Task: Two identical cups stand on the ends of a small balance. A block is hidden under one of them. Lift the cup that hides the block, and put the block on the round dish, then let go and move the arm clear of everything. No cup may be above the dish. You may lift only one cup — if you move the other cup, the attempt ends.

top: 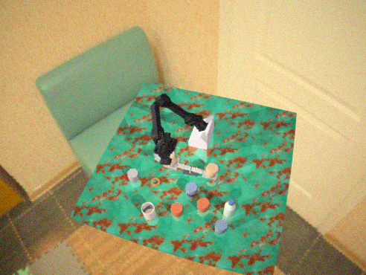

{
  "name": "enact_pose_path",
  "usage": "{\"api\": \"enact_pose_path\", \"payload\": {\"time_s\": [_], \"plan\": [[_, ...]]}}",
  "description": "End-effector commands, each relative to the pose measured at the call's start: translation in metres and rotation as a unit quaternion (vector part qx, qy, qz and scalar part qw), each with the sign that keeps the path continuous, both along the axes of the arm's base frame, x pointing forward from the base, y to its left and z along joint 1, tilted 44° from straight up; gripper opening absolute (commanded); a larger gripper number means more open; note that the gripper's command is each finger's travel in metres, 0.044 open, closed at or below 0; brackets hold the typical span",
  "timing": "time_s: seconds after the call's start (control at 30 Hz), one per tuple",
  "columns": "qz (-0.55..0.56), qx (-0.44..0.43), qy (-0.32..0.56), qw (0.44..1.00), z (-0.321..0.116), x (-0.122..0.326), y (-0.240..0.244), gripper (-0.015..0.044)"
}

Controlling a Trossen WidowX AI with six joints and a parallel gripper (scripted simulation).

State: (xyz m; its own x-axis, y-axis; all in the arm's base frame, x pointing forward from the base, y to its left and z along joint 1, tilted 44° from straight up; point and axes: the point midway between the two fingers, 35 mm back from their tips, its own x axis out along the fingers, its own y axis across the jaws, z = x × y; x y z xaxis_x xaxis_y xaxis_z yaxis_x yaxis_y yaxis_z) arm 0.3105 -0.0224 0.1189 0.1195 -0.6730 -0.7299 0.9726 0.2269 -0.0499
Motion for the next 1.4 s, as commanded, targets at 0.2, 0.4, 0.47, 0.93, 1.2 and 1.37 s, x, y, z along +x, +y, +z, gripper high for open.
{"api": "enact_pose_path", "payload": {"time_s": [0.2,0.4,0.47,0.93,1.2,1.37], "plan": [[0.002,-0.001,-0.009,1.0,0.014,0.001,0.011,0.0],[0.002,-0.002,-0.009,1.0,0.019,-0.001,0.016,0.0],[0.001,-0.002,-0.009,1.0,0.021,-0.002,0.017,0.0],[0.001,-0.003,-0.009,1.0,0.035,-0.007,0.028,0.0],[0.001,-0.005,-0.009,1.0,0.043,-0.01,0.035,0.0],[0.0,-0.007,-0.005,1.0,0.042,-0.011,0.033,0.0]]}}
